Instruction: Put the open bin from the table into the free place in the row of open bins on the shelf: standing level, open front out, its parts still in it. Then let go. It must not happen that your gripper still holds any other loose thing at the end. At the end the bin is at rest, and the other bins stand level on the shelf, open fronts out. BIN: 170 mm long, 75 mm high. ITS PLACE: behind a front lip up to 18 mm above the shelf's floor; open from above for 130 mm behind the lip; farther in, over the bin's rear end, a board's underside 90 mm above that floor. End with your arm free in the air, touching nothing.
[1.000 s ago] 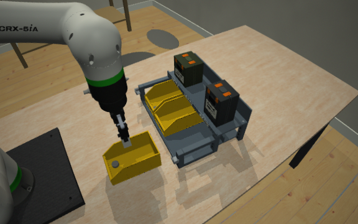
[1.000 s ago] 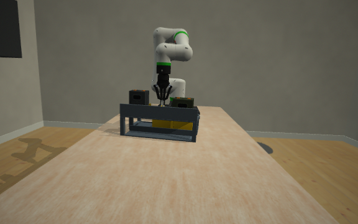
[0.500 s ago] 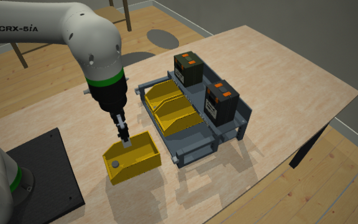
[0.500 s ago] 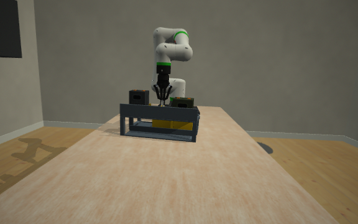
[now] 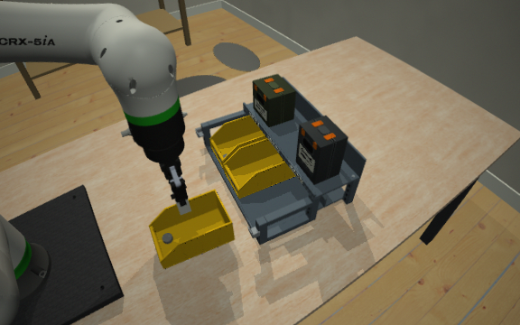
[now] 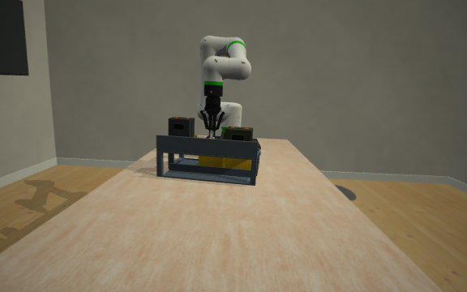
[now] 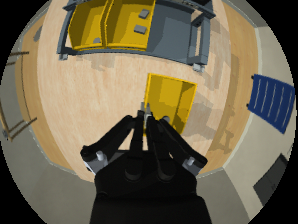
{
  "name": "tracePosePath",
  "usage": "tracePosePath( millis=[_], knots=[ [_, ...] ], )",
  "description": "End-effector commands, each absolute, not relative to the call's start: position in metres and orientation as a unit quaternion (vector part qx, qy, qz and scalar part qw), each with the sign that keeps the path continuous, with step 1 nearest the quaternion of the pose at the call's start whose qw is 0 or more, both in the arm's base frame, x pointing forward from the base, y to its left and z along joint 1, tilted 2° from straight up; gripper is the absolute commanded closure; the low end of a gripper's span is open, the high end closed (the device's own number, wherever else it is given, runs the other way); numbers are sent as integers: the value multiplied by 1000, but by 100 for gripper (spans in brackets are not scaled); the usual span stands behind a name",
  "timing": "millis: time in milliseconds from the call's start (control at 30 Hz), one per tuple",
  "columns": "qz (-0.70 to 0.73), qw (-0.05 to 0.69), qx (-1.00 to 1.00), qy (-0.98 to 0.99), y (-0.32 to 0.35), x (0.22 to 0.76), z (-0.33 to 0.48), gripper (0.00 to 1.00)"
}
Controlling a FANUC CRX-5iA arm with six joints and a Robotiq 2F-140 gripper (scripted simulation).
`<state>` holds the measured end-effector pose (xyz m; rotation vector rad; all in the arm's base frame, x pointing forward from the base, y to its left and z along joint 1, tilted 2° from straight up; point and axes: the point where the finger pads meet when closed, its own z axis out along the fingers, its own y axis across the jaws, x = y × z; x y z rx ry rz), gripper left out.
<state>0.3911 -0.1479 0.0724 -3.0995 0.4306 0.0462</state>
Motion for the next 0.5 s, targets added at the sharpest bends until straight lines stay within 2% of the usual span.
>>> tracePosePath(
  millis=[0, 467],
  knots=[
    [15, 6, -990, 138, -148, 392, 73, 100],
    [15, 6, -990, 138, -154, 413, 72, 100]
  ],
)
